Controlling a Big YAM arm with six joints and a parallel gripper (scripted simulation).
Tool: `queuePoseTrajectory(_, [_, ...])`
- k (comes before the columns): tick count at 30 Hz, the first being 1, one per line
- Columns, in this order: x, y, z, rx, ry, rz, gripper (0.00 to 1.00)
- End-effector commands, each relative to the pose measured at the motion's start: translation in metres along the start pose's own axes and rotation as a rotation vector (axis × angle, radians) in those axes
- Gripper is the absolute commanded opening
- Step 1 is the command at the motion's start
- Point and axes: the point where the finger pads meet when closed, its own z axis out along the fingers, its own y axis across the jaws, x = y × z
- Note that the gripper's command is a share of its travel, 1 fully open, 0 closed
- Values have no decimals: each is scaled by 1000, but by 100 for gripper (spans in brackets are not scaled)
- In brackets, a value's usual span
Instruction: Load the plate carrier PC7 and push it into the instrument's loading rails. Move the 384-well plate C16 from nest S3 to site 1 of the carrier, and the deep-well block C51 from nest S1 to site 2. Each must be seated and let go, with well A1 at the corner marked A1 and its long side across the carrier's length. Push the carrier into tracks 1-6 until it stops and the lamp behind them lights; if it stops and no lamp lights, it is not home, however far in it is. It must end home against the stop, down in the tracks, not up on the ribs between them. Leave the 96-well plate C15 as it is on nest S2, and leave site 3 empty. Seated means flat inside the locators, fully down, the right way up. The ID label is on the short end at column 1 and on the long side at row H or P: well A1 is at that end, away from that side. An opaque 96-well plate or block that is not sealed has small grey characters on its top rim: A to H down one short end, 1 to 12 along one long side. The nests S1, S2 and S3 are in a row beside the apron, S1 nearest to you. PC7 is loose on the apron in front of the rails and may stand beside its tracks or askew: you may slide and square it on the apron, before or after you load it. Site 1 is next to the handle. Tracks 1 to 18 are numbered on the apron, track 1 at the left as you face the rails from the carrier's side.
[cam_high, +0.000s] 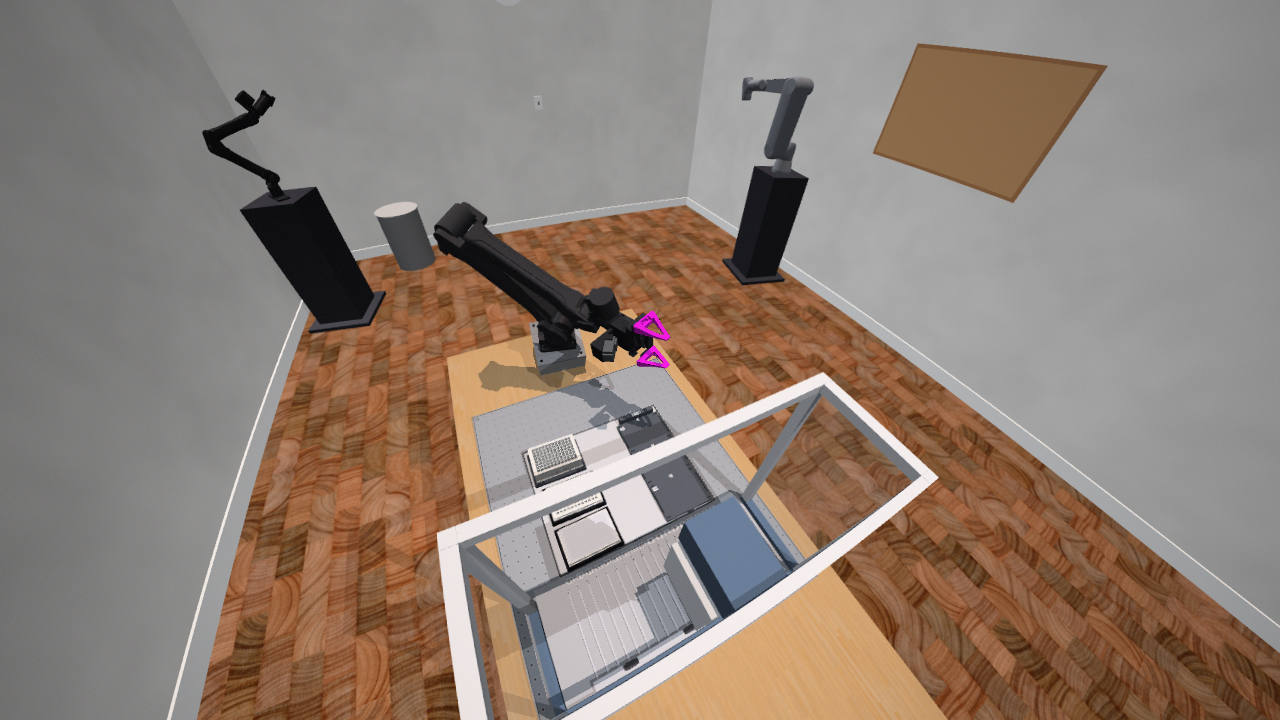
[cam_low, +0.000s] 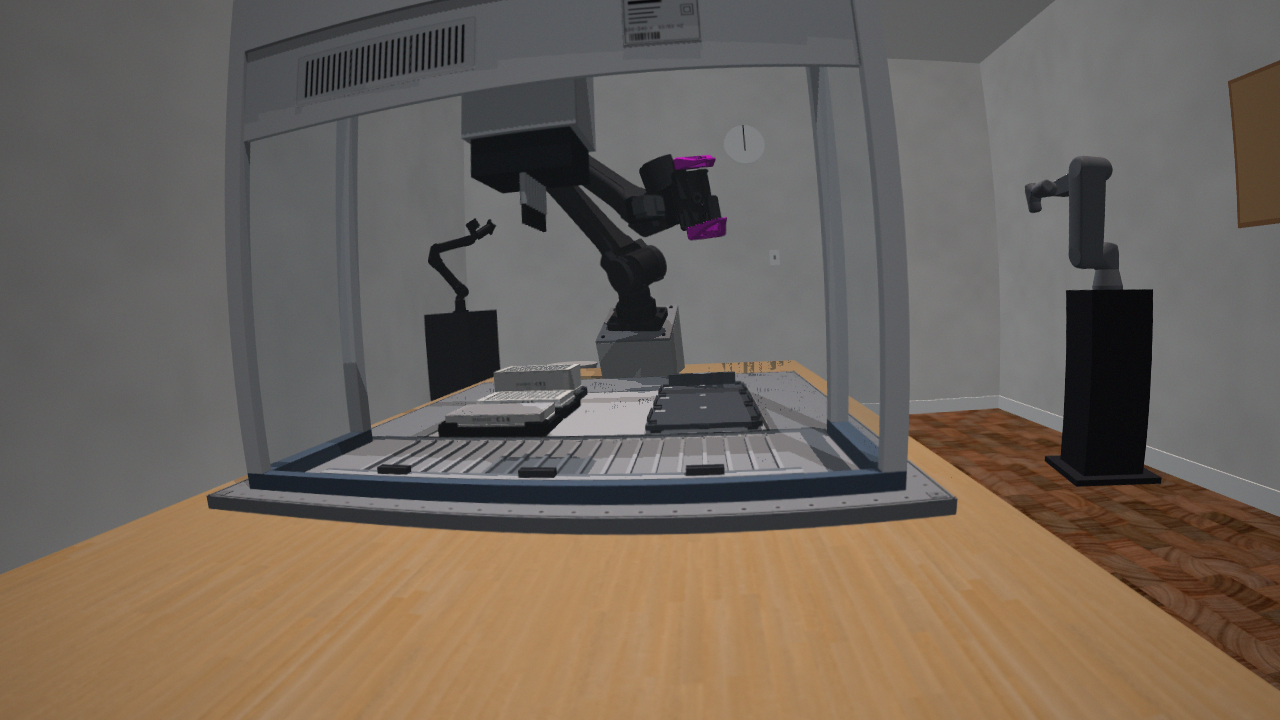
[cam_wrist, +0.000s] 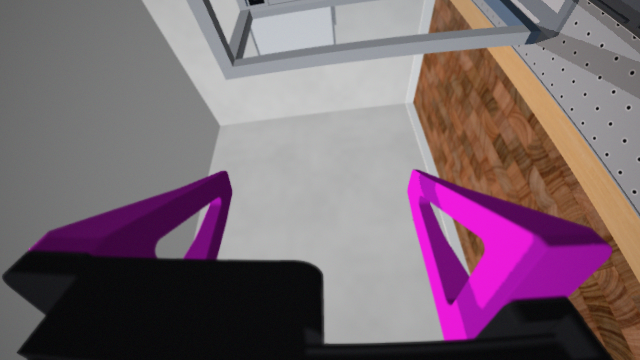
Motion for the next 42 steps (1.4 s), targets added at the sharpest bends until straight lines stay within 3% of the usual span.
queuePoseTrajectory(1, [0,3,1,-7,-1,2,100])
queuePoseTrajectory(17, [0,3,1,-7,-1,2,100])
queuePoseTrajectory(18, [-6,22,22,-23,-16,-37,100])
queuePoseTrajectory(24, [-18,0,47,96,-18,-200,100])
queuePoseTrajectory(31, [-33,-19,62,248,-11,-379,100])
queuePoseTrajectory(34, [-35,-8,60,246,-17,-398,100])
queuePoseTrajectory(35, [-36,-23,65,290,1,-427,100])
queuePoseTrajectory(42, [-58,-45,74,452,39,-591,100])
